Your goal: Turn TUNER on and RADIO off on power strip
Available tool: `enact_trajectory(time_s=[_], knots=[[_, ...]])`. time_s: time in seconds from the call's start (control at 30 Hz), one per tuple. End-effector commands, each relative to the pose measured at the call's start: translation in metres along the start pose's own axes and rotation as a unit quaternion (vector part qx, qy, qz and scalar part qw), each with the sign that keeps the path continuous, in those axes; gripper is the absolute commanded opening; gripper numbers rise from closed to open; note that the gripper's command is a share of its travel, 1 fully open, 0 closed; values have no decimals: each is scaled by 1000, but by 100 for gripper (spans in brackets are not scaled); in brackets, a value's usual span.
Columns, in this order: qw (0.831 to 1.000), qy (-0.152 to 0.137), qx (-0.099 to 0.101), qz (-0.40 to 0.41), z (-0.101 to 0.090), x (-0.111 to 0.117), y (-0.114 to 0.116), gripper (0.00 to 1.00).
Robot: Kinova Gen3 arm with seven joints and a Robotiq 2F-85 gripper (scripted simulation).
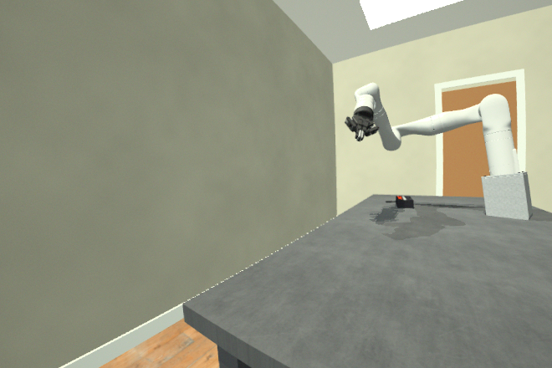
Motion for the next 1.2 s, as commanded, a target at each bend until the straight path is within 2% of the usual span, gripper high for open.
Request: enact_trajectory(time_s=[0.0, 0.03, 0.07, 0.23, 0.27, 0.53, 0.57, 0.73, 0.77, 0.93, 0.97, 1.17], knots=[[1000, 3, -6, 2, 0, -2, 4, 0], [1000, 3, -6, 2, 0, -2, 4, 0], [1000, 12, -19, 11, 4, 2, 13, 0], [1000, 12, -18, 12, 3, 3, 12, 0], [999, 21, -31, 21, 7, 7, 22, 0], [999, 21, -31, 22, 6, 8, 21, 0], [998, 31, -43, 32, 9, 13, 30, 0], [998, 31, -43, 33, 9, 13, 29, 0], [997, 41, -55, 44, 11, 19, 39, 0], [997, 41, -54, 45, 11, 19, 38, 0], [995, 52, -66, 56, 13, 25, 47, 0], [995, 52, -65, 57, 13, 26, 46, 0]])
Point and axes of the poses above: the point where the finger pads meet when closed, its own z axis out along the fingers, its own y axis across the jaws, x = y × z, the point moved 1 cm from there along -z, back along the fingers
